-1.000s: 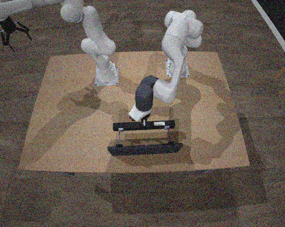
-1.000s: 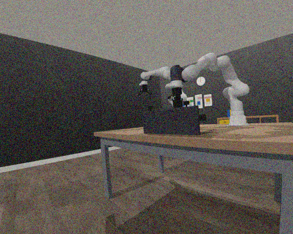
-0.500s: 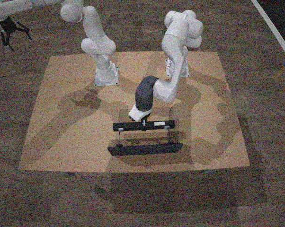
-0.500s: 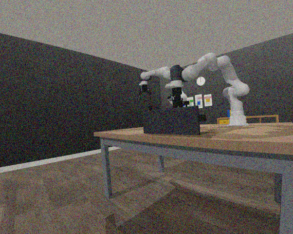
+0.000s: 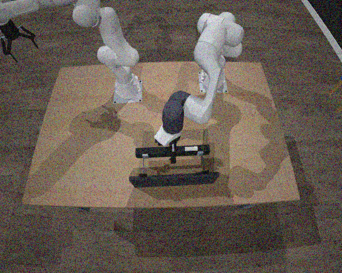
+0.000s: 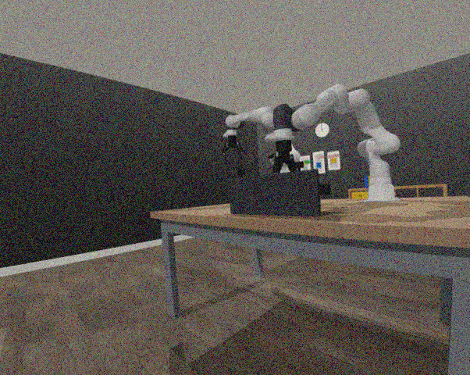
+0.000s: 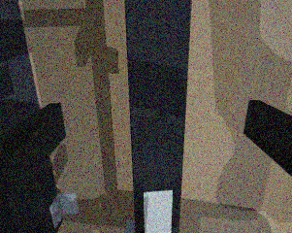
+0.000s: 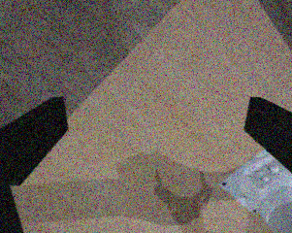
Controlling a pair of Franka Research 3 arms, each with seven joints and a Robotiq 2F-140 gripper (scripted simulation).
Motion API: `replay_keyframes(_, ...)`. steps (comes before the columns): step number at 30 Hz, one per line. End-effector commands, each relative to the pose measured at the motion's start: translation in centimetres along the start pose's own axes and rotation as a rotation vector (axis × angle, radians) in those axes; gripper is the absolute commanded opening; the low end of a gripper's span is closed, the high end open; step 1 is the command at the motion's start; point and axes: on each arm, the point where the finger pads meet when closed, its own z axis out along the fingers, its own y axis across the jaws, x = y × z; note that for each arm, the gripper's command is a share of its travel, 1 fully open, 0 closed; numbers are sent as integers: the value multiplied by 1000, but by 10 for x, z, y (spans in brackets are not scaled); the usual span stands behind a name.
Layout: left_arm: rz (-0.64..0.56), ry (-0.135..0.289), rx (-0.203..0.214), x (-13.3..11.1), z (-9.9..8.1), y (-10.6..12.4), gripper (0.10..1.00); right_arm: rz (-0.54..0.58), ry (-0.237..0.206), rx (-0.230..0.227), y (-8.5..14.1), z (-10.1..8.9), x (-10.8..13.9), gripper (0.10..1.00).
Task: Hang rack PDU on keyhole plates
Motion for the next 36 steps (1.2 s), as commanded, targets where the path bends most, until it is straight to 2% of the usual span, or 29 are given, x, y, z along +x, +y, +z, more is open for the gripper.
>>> replay_keyframes(1,1,0,5,-1,-1,-2,1000,0,0,0,0,0,0,1000)
replay_keyframes(22,1,0,5,-1,-4,-2,1000,0,0,0,0,0,0,1000)
replay_keyframes(26,1,0,5,-1,-15,-2,1000,0,0,0,0,0,0,1000)
replay_keyframes(36,1,0,5,-1,-59,-2,1000,0,0,0,0,0,0,1000)
